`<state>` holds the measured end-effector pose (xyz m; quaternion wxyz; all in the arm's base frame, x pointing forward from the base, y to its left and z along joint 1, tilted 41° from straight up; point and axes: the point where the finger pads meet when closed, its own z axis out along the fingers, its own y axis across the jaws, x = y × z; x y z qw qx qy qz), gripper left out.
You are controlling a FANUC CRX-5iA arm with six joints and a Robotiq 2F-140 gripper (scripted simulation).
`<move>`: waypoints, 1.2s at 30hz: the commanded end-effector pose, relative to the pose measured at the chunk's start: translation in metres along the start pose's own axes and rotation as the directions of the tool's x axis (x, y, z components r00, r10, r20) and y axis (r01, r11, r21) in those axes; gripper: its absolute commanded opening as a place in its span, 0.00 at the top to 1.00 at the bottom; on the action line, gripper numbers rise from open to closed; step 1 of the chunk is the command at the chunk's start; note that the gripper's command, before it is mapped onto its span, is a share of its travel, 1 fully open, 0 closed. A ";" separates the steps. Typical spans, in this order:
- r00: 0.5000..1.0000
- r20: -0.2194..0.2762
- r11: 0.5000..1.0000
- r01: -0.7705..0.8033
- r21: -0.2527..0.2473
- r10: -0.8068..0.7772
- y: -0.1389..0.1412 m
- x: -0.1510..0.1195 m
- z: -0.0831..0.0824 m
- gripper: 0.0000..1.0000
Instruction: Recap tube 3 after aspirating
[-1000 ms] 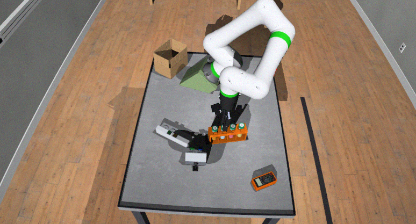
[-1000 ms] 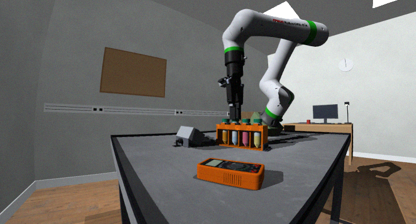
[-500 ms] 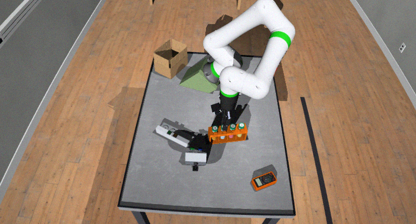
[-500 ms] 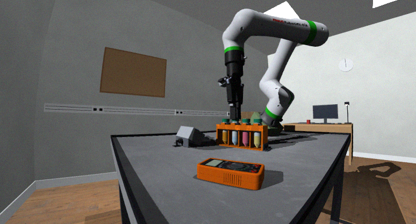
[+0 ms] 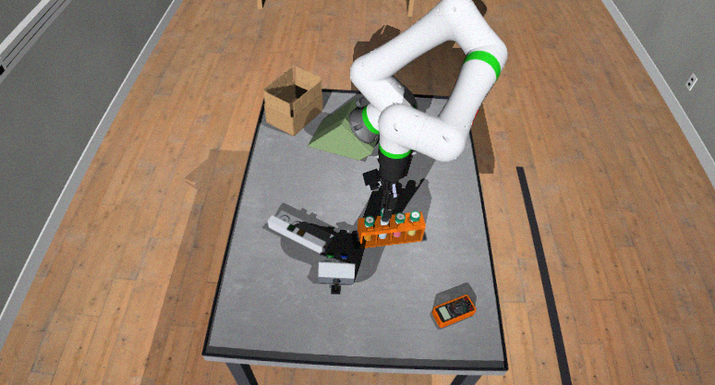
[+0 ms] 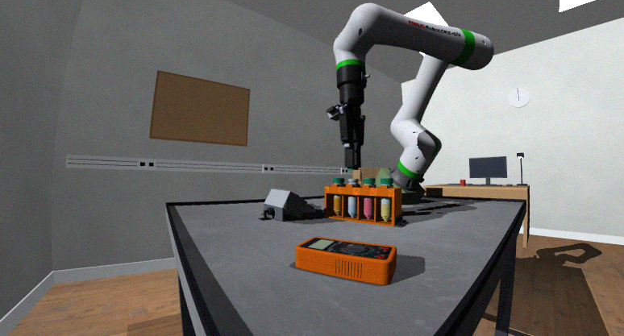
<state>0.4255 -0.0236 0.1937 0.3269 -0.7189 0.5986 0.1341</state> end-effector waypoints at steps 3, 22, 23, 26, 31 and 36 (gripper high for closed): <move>0.953 0.000 0.953 0.303 0.000 -0.303 0.010 0.031 -0.001 0.70; 0.611 0.000 0.611 0.791 0.000 -0.791 0.037 0.120 -0.001 0.70; 0.611 0.000 0.611 0.791 0.000 -0.791 0.037 0.120 -0.001 0.70; 0.611 0.000 0.611 0.791 0.000 -0.791 0.042 0.136 -0.001 0.70; 0.611 0.000 0.611 0.791 0.000 -0.791 0.054 0.176 -0.001 0.70; 0.611 0.000 0.611 0.791 0.000 -0.791 0.067 0.216 -0.001 0.70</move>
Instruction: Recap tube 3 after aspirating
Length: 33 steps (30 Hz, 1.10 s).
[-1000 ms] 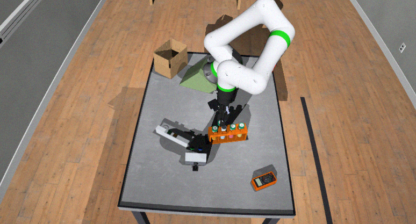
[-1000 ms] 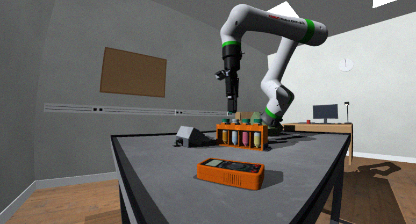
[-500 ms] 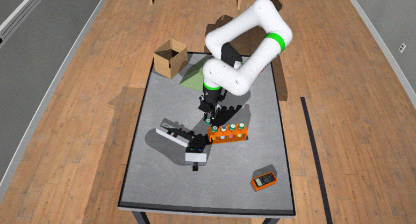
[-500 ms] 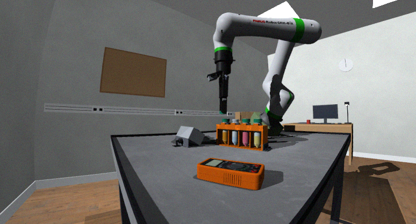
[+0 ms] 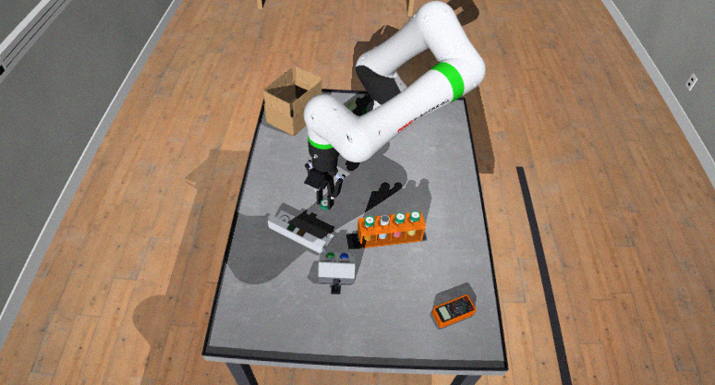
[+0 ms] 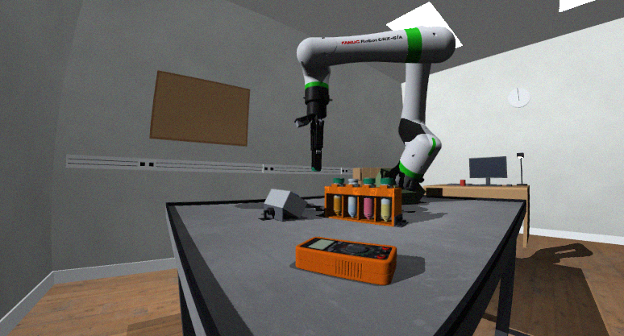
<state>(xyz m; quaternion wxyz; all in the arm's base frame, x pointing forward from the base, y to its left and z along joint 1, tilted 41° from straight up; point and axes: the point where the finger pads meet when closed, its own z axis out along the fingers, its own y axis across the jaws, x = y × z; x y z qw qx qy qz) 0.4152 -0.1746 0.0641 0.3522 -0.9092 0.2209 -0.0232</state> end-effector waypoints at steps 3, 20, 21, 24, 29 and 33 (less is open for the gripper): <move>1.000 0.000 1.000 0.001 0.001 -0.001 0.048 0.020 -0.001 0.70; 1.000 0.000 1.000 0.001 0.000 -0.001 0.096 0.038 0.009 0.70; 1.000 0.000 1.000 0.001 0.000 -0.001 0.096 0.038 0.009 0.70; 1.000 0.000 1.000 0.001 0.000 -0.001 0.096 0.038 0.019 0.70; 1.000 0.000 1.000 0.001 0.001 -0.001 0.096 0.038 0.044 0.70; 1.000 0.000 1.000 0.001 0.001 -0.001 0.096 0.038 0.064 0.70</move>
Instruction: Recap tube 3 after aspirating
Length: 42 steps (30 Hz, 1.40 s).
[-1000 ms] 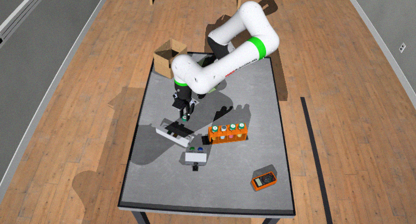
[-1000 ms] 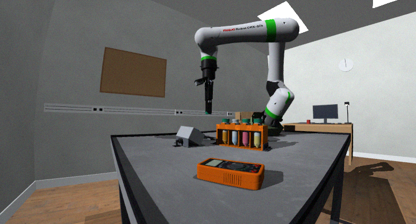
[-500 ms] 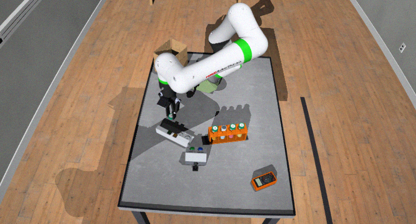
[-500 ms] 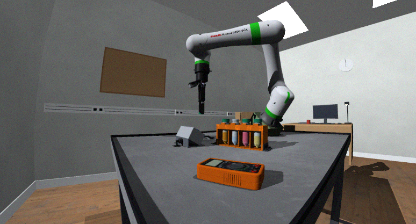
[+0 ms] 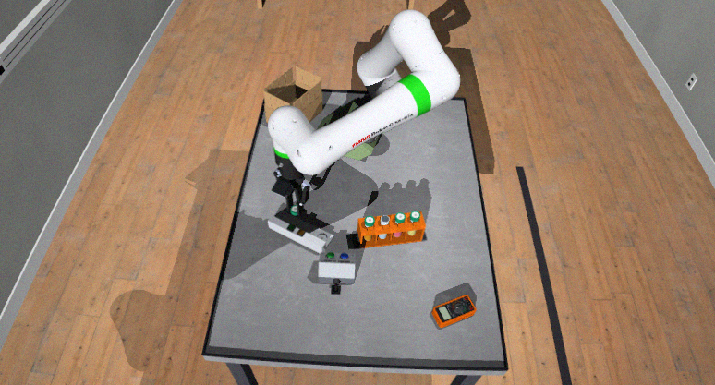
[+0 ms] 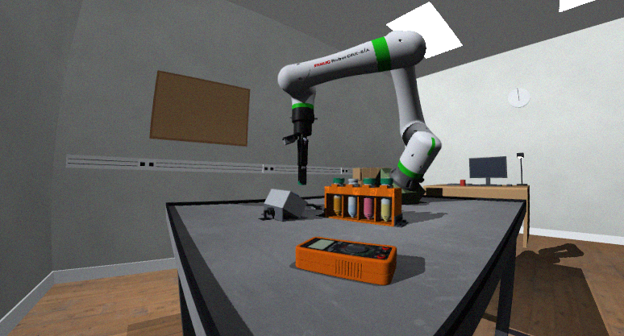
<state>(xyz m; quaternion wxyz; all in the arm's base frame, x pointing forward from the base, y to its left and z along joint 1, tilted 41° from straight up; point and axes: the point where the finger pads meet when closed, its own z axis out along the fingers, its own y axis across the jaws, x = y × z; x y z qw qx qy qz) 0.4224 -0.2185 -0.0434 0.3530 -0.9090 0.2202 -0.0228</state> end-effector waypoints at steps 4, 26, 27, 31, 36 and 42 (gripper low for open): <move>1.000 -0.002 1.000 0.001 -0.001 -0.001 0.000 0.001 0.030 0.70; 1.000 -0.002 1.000 0.001 -0.001 -0.001 0.000 0.001 0.073 0.70; 1.000 -0.002 1.000 0.001 -0.001 -0.001 0.000 0.001 0.073 0.70; 1.000 -0.002 1.000 0.001 -0.001 -0.001 0.000 0.001 0.075 0.70; 1.000 -0.002 1.000 0.001 -0.001 -0.001 0.000 0.001 0.078 0.70; 1.000 -0.002 1.000 0.001 -0.001 -0.001 0.000 0.001 0.080 0.70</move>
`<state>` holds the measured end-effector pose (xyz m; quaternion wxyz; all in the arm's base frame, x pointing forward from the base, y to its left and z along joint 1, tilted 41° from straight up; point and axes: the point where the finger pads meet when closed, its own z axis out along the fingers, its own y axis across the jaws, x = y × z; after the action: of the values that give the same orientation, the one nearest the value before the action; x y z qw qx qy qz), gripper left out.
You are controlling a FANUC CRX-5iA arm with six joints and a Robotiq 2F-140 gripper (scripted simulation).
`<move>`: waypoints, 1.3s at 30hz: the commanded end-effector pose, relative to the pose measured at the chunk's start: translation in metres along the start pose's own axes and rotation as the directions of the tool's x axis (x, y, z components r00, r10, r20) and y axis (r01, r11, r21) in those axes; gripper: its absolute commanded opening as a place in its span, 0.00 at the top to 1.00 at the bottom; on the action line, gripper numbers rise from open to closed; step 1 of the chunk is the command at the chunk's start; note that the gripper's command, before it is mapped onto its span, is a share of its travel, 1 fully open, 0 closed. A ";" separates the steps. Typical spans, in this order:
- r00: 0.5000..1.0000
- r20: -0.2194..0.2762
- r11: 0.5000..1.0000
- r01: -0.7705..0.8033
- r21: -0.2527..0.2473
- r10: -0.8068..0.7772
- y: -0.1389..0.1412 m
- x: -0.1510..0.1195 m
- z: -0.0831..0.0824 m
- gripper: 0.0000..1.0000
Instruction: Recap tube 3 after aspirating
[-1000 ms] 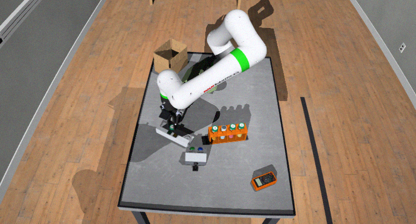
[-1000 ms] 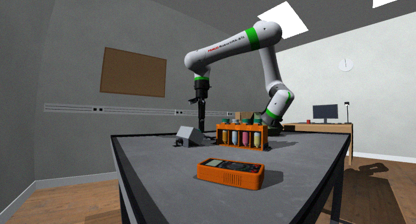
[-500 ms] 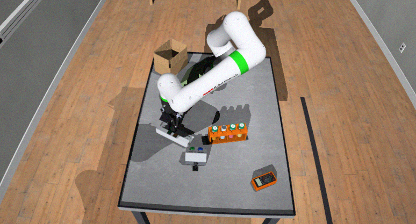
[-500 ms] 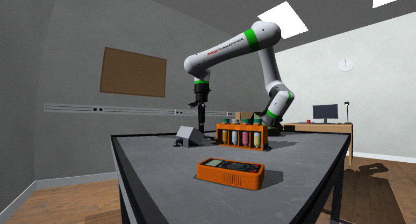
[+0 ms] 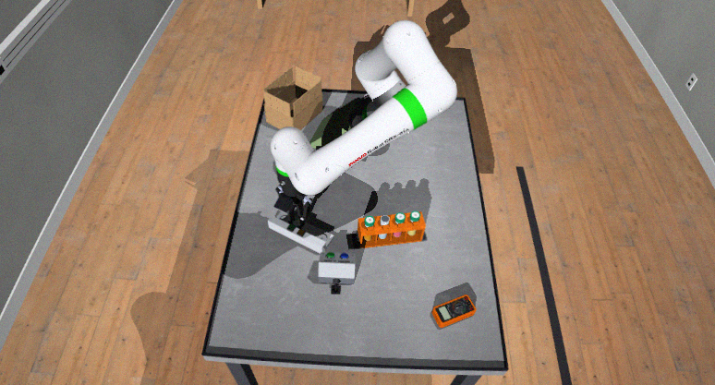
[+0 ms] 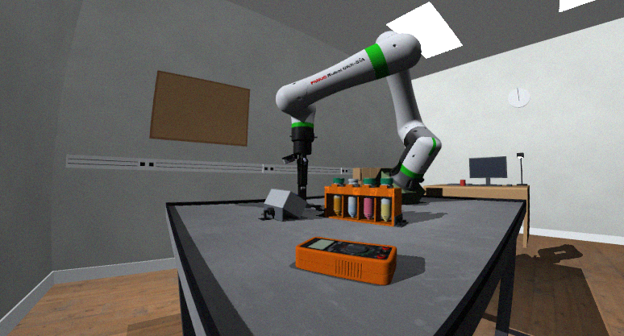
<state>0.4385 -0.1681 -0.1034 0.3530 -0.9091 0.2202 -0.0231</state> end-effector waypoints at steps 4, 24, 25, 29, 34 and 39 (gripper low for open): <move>1.000 -0.001 1.000 0.000 -0.001 0.000 0.000 0.000 0.002 0.70; 1.000 -0.001 1.000 0.000 -0.001 0.000 0.000 0.000 0.003 0.64; 1.000 -0.001 1.000 0.000 -0.001 0.000 0.000 0.000 -0.002 0.64; 1.000 -0.001 1.000 0.000 -0.001 0.000 0.000 0.000 -0.022 0.64; 1.000 -0.001 1.000 0.000 -0.001 0.000 0.000 0.000 -0.037 0.64; 1.000 -0.001 1.000 0.000 -0.001 0.000 0.000 0.000 -0.062 0.64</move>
<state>0.4284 -0.2002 -0.0654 0.3528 -0.9091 0.2203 -0.0231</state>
